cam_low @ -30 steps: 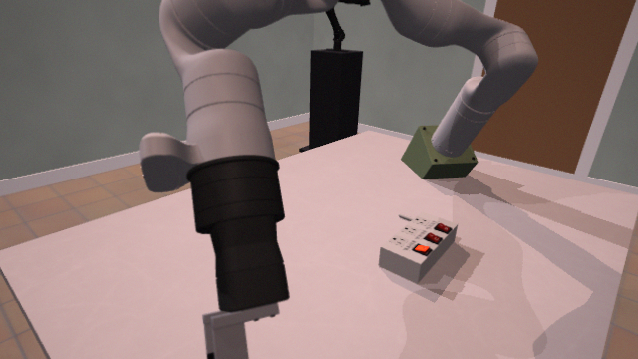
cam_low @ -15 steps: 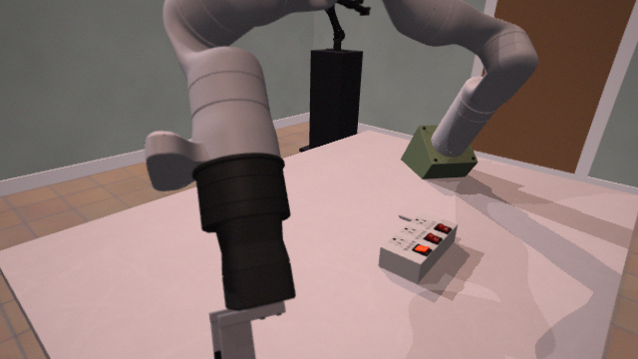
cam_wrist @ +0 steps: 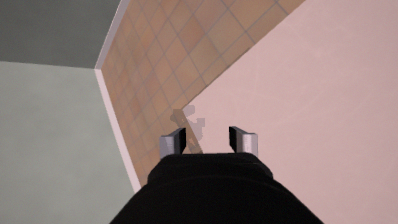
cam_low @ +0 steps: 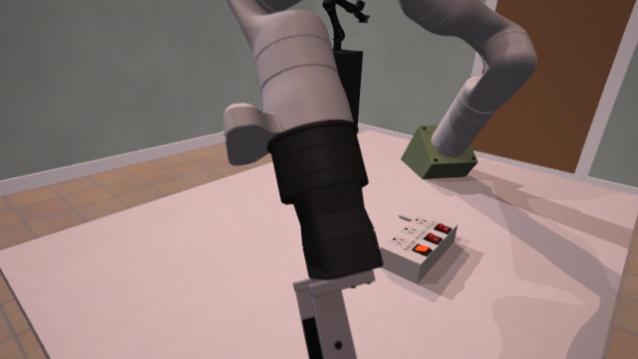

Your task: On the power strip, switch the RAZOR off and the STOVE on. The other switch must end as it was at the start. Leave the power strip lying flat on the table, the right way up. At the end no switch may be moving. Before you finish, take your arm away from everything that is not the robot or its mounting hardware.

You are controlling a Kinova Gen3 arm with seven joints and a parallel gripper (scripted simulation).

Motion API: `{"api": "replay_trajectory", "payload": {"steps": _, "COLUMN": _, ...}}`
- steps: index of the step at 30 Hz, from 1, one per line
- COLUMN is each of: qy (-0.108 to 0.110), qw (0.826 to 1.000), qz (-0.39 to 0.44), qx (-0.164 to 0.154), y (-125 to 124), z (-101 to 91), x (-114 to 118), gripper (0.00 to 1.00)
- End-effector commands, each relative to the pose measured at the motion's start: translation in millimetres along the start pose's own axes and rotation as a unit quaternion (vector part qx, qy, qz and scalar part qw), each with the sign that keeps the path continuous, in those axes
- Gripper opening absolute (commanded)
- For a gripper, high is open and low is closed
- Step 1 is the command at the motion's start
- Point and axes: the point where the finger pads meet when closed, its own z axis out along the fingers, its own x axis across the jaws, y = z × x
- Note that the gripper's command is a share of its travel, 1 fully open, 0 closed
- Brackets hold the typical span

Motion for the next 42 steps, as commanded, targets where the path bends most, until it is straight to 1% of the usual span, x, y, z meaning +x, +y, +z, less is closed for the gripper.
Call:
{"api": "replay_trajectory", "payload": {"steps": 1, "qy": 0.013, "qw": 1.000, "qz": 0.022, "qx": 0.004, "y": 34, "z": -12.1, "x": -11, "gripper": 1.00}}
{"api": "replay_trajectory", "payload": {"steps": 4, "qy": 0.033, "qw": 0.998, "qz": 0.059, "qx": 0.001, "y": 66, "z": -13.9, "x": -5, "gripper": 1.00}}
{"api": "replay_trajectory", "payload": {"steps": 7, "qy": 0.058, "qw": 0.993, "qz": 0.102, "qx": 0.001, "y": 100, "z": -15.2, "x": 9, "gripper": 1.00}}
{"api": "replay_trajectory", "payload": {"steps": 9, "qy": 0.058, "qw": 0.993, "qz": 0.102, "qx": 0.001, "y": 100, "z": -15.2, "x": 9, "gripper": 1.00}}
{"api": "replay_trajectory", "payload": {"steps": 10, "qy": 0.067, "qw": 0.992, "qz": 0.110, "qx": 0.002, "y": 111, "z": -15.5, "x": 15, "gripper": 1.00}}
{"api": "replay_trajectory", "payload": {"steps": 21, "qy": 0.067, "qw": 0.992, "qz": 0.110, "qx": 0.003, "y": 110, "z": -15.8, "x": 14, "gripper": 1.00}}
{"api": "replay_trajectory", "payload": {"steps": 22, "qy": 0.077, "qw": 0.989, "qz": 0.127, "qx": 0.004, "y": 122, "z": -16.0, "x": 22, "gripper": 1.00}}
{"api": "replay_trajectory", "payload": {"steps": 30, "qy": 0.077, "qw": 0.989, "qz": 0.127, "qx": 0.004, "y": 121, "z": -16.2, "x": 22, "gripper": 1.00}}
{"api": "replay_trajectory", "payload": {"steps": 31, "qy": 0.087, "qw": 0.986, "qz": 0.144, "qx": 0.006, "y": 133, "z": -16.6, "x": 30, "gripper": 1.00}}
{"api": "replay_trajectory", "payload": {"steps": 39, "qy": 0.087, "qw": 0.986, "qz": 0.144, "qx": 0.007, "y": 132, "z": -16.8, "x": 29, "gripper": 1.00}}
{"api": "replay_trajectory", "payload": {"steps": 40, "qy": 0.098, "qw": 0.982, "qz": 0.162, "qx": 0.010, "y": 143, "z": -17.3, "x": 39, "gripper": 1.00}}
{"api": "replay_trajectory", "payload": {"steps": 42, "qy": 0.098, "qw": 0.982, "qz": 0.162, "qx": 0.010, "y": 143, "z": -17.3, "x": 39, "gripper": 1.00}}
